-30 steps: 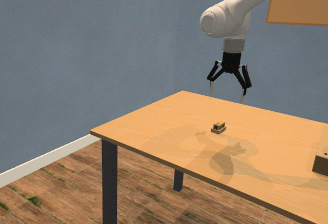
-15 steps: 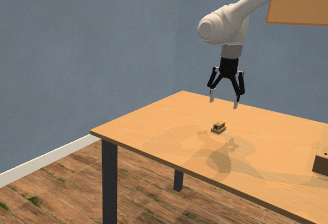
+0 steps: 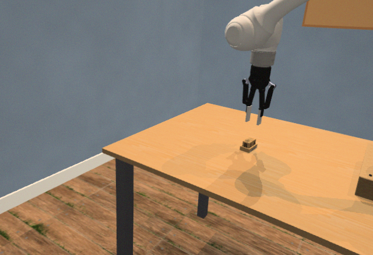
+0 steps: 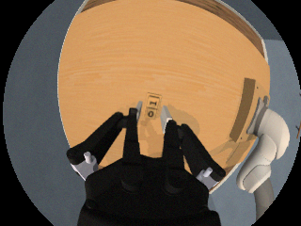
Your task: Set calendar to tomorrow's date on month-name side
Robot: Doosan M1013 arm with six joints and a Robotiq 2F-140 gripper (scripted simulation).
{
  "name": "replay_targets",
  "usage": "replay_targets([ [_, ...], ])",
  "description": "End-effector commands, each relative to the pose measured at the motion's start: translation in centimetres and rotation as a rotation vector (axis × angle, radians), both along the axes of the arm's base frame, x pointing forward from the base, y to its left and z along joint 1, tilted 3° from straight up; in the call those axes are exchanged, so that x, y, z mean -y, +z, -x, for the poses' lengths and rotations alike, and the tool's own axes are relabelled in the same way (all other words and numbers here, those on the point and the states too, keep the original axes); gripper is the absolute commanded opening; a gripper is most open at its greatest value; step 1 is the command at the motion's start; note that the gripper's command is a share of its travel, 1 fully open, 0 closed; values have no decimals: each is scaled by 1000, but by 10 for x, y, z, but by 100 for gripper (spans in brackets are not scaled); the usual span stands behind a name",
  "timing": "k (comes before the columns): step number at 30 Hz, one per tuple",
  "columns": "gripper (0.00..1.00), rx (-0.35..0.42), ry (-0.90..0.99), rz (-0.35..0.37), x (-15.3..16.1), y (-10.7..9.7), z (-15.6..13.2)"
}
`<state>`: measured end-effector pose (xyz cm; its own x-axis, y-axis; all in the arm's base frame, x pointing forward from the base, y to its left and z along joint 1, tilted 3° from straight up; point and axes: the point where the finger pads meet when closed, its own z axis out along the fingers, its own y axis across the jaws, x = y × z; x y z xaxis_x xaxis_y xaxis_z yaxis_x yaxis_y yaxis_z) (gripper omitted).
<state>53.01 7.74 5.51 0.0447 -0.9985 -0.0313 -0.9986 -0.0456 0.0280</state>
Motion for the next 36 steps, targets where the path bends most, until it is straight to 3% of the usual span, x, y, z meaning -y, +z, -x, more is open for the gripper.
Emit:
replay_targets([
  [1,28,-9,-2,-5,-4,-5,5],
  [36,28,-9,-2,-5,-4,-17,6],
])
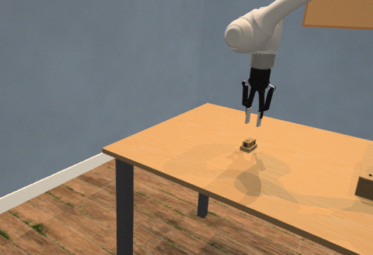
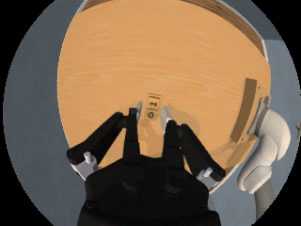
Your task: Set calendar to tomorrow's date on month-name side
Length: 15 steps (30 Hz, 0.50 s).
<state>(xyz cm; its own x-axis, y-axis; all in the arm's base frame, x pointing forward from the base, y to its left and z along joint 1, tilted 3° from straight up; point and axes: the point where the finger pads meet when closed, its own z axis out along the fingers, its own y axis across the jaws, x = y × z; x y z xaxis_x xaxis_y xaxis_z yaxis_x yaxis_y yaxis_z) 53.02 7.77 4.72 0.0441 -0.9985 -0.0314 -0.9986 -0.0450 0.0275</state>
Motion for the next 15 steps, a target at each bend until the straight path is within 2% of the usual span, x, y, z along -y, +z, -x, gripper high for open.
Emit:
replay_targets([
  [1,28,-9,-1,-5,-4,-11,6],
  [15,28,-9,-1,-5,-5,-30,6],
])
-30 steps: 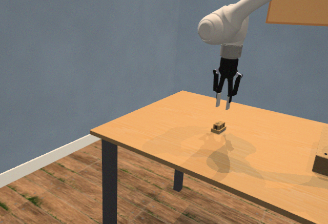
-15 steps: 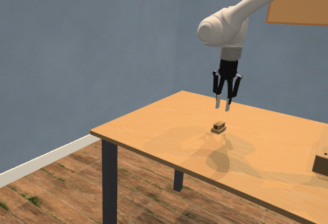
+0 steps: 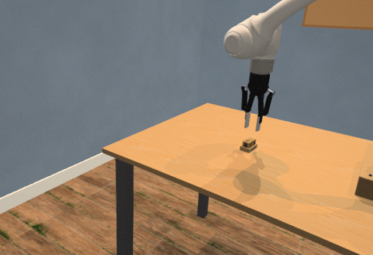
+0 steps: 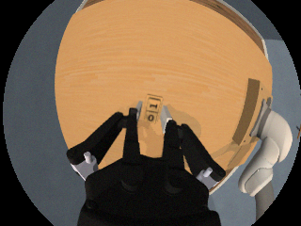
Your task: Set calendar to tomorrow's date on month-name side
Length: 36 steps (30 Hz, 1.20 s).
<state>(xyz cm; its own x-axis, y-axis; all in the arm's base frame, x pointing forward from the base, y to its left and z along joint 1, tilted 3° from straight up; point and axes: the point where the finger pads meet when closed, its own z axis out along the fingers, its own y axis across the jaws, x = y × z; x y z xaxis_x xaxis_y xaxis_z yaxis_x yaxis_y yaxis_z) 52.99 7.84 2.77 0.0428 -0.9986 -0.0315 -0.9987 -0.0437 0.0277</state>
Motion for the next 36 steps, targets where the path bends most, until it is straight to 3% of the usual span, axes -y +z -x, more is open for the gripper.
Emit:
replay_targets([
  [1,28,-9,0,-4,-4,-12,6],
  [12,28,-9,0,-4,-5,-26,6],
  [36,28,-9,0,-4,-5,-31,6],
])
